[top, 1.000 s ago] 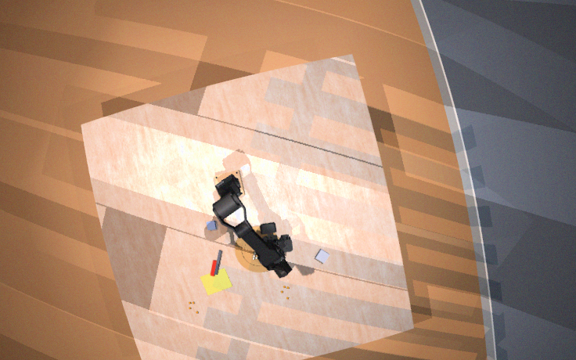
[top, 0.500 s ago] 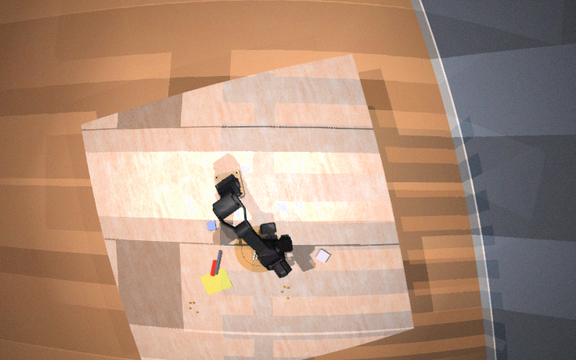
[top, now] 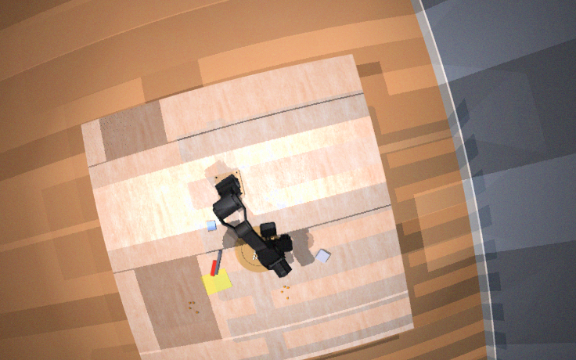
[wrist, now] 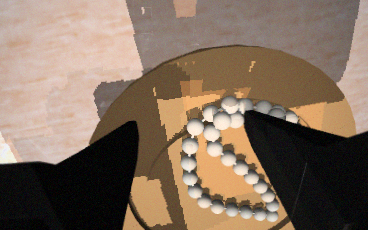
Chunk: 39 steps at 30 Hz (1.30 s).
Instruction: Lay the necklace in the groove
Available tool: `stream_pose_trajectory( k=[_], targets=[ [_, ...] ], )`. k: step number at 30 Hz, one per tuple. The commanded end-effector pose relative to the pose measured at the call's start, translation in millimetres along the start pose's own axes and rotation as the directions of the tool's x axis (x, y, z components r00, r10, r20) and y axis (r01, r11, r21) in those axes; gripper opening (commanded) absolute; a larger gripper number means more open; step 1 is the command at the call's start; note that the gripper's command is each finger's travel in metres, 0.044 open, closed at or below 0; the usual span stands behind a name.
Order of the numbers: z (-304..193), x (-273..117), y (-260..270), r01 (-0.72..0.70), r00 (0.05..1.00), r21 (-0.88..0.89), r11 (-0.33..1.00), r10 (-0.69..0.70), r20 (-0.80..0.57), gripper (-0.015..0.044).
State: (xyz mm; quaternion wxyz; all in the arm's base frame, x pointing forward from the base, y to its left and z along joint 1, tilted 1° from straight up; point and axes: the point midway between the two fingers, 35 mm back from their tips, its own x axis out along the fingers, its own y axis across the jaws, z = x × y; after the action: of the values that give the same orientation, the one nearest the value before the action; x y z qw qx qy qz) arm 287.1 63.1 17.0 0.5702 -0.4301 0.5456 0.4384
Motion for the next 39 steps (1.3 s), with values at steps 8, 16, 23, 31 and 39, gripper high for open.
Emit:
stream_pose_trajectory(
  k=[8, 16, 23, 31, 39],
  targets=[
    [-0.8, -7.9, 1.5, -0.008, 1.0, 0.005, 1.0, 0.008, -0.009, 0.044],
    [-0.8, -7.9, 1.5, -0.008, 1.0, 0.005, 1.0, 0.008, -0.009, 0.044],
    [-0.8, -7.9, 1.5, -0.008, 1.0, 0.005, 1.0, 0.008, -0.009, 0.044],
    [-0.8, -7.9, 1.5, -0.008, 1.0, 0.005, 1.0, 0.008, -0.009, 0.044],
    [-3.3, -10.9, 1.1, -0.008, 1.0, 0.073, 0.997, 0.008, -0.01, 0.0387]
  ],
)
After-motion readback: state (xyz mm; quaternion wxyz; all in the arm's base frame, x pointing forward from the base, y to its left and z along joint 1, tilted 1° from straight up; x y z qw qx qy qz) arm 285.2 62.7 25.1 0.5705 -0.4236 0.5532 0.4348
